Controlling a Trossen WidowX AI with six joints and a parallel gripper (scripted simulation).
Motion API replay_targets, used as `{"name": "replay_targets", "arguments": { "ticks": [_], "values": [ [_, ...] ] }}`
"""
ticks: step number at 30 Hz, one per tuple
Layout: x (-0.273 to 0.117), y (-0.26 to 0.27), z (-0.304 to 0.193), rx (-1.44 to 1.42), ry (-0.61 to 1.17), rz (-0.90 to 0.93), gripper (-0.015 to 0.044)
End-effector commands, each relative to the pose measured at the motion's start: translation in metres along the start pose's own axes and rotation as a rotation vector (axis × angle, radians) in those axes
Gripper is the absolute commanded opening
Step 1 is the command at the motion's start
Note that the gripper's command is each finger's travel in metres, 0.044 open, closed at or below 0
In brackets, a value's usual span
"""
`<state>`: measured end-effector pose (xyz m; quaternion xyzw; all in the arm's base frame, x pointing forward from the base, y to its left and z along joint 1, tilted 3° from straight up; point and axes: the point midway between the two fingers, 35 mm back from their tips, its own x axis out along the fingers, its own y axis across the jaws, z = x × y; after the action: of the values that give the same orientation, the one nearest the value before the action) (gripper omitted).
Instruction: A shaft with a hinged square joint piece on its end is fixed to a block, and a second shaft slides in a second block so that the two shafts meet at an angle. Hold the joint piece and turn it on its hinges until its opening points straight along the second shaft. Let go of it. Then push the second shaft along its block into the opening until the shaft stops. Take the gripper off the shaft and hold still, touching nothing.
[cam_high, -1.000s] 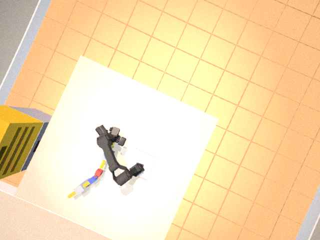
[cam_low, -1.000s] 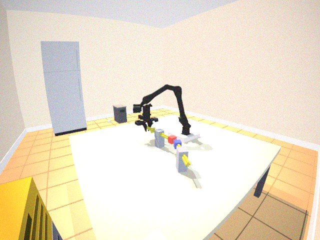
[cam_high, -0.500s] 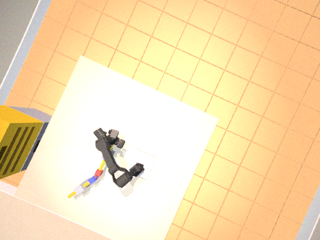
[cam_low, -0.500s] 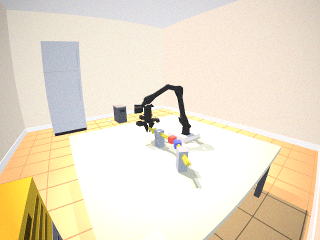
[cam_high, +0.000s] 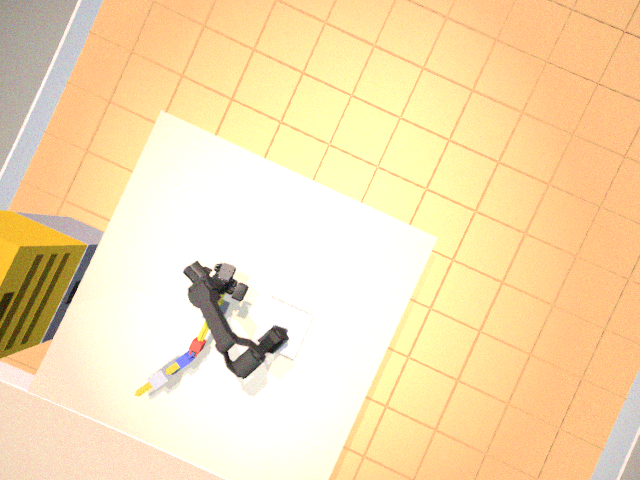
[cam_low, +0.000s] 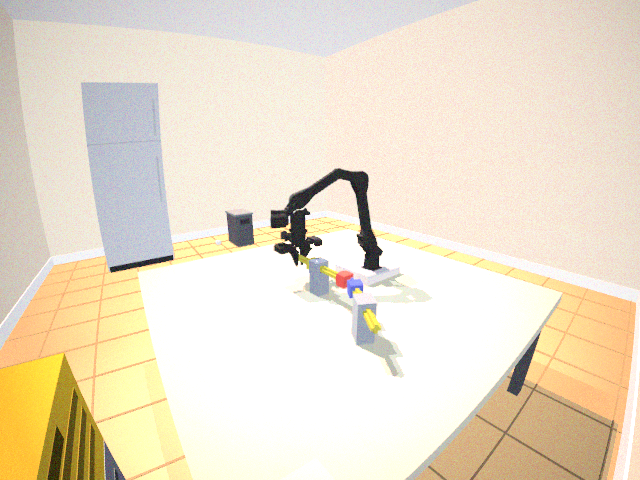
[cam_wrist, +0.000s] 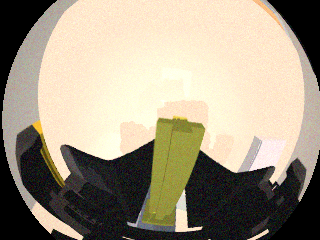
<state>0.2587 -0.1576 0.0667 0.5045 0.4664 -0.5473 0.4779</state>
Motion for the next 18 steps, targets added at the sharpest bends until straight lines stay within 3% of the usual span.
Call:
{"name": "replay_targets", "arguments": {
  "ticks": [1,18],
  "values": [
    [0.000,0.000,-0.009,-0.001,0.012,0.003,0.0000],
    [0.000,0.000,-0.017,0.001,0.001,0.001,0.0000]
  ]
}}
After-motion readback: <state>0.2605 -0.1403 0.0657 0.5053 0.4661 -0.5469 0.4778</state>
